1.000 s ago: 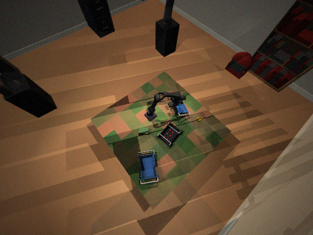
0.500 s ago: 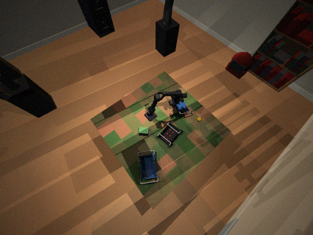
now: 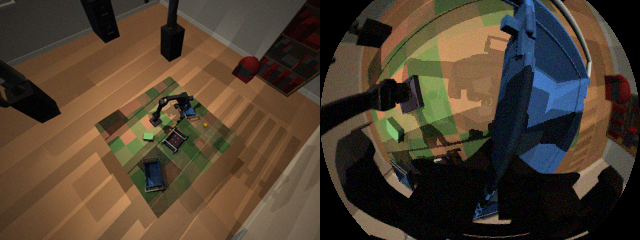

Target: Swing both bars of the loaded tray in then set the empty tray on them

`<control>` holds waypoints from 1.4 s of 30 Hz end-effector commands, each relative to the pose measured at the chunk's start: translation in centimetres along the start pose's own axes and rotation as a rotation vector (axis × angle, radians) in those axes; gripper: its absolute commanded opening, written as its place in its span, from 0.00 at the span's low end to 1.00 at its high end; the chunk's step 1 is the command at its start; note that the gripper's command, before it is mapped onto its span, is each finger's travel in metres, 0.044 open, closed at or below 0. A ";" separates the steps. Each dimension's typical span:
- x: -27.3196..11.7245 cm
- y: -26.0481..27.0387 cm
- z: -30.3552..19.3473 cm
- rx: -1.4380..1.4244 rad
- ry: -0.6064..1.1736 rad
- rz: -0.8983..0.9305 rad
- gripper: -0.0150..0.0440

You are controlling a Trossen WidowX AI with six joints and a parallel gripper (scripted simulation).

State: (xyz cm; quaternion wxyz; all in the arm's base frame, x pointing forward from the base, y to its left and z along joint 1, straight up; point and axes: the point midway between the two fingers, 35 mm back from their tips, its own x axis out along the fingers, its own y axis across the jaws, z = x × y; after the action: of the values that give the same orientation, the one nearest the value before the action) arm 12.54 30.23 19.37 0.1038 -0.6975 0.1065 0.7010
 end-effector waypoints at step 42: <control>-0.9 1.2 -6.8 0.192 0.009 -0.033 0.25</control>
State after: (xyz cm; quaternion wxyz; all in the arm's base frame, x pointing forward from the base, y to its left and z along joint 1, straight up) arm 17.68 27.60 19.52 0.1632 -0.6868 0.1631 0.6893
